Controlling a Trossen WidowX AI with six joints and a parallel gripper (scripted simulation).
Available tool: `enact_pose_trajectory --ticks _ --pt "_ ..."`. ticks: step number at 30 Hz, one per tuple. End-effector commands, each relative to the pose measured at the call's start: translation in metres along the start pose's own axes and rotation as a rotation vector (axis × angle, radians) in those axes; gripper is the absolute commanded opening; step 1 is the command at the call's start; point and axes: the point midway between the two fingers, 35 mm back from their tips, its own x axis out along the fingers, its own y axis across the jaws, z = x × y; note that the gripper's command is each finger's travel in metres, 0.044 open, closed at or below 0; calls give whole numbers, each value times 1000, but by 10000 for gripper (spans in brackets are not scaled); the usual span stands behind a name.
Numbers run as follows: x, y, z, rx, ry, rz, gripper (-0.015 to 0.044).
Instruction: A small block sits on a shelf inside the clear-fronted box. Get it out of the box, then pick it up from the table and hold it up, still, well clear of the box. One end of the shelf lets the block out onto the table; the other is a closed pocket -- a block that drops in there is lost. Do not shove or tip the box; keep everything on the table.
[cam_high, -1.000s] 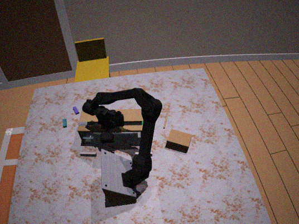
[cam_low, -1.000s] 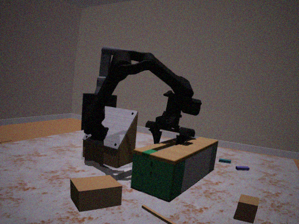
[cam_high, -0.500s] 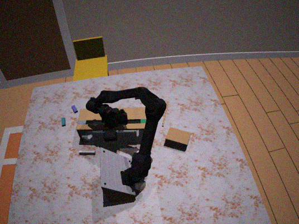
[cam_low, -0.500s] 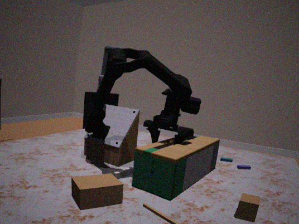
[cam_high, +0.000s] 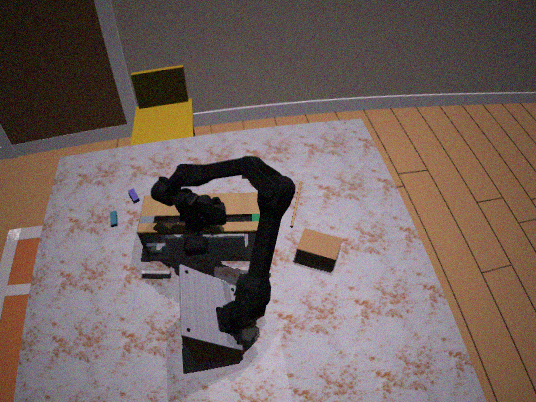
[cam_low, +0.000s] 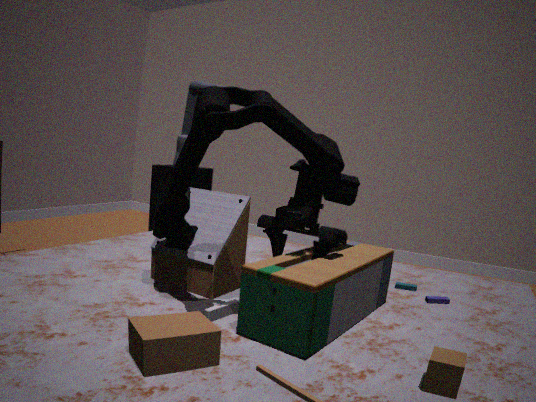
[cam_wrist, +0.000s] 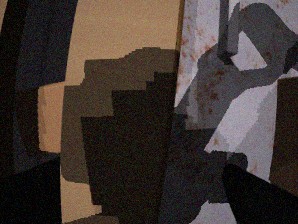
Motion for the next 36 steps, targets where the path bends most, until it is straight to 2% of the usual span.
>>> enact_pose_trajectory --ticks 1,24,36 --pt "1 -1 2 3 4 -7 400" --pt "6 -1 26 3 2 -7 400" --pt "4 -1 16 3 3 -7 400"
